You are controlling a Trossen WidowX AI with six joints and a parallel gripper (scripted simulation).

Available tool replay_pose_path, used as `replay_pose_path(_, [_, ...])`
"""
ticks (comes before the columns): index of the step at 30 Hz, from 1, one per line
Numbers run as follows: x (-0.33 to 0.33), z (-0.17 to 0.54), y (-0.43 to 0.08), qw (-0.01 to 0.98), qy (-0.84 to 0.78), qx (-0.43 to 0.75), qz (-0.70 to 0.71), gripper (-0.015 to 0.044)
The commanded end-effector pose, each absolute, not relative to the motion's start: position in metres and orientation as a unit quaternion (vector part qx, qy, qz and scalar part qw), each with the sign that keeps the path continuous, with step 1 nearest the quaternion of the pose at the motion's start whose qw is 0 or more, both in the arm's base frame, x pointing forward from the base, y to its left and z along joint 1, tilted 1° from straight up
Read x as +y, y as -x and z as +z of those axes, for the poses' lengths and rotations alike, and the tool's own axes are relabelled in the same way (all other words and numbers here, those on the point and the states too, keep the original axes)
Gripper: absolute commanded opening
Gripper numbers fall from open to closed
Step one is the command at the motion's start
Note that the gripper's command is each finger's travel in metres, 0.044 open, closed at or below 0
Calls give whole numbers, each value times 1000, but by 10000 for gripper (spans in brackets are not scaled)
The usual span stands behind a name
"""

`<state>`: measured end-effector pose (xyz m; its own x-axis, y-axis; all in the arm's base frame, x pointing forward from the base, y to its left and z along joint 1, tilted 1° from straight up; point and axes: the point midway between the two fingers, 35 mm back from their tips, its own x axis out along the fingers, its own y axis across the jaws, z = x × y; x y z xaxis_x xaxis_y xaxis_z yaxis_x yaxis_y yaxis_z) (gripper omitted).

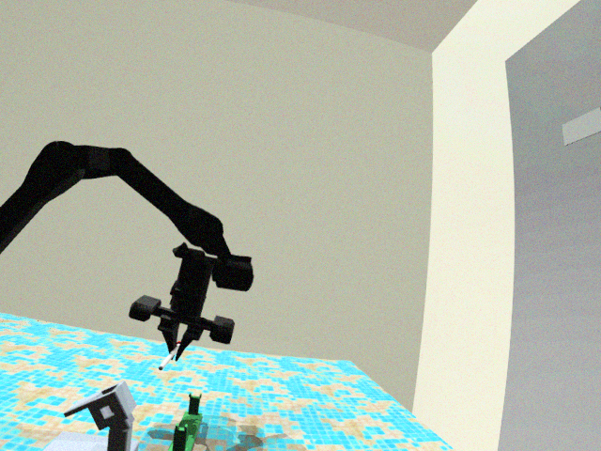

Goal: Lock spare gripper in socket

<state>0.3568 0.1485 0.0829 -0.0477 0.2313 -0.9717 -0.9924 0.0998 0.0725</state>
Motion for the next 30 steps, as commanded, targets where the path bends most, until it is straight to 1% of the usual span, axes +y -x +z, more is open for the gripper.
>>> replay_pose_path(1, [151, 84, -368, 568, 394, 482, 539, 0])
replay_pose_path(15, [158, 87, -404, 575, 389, 484, 533, 0])
replay_pose_path(30, [158, 70, -407, 575, 391, 483, 532, 0])
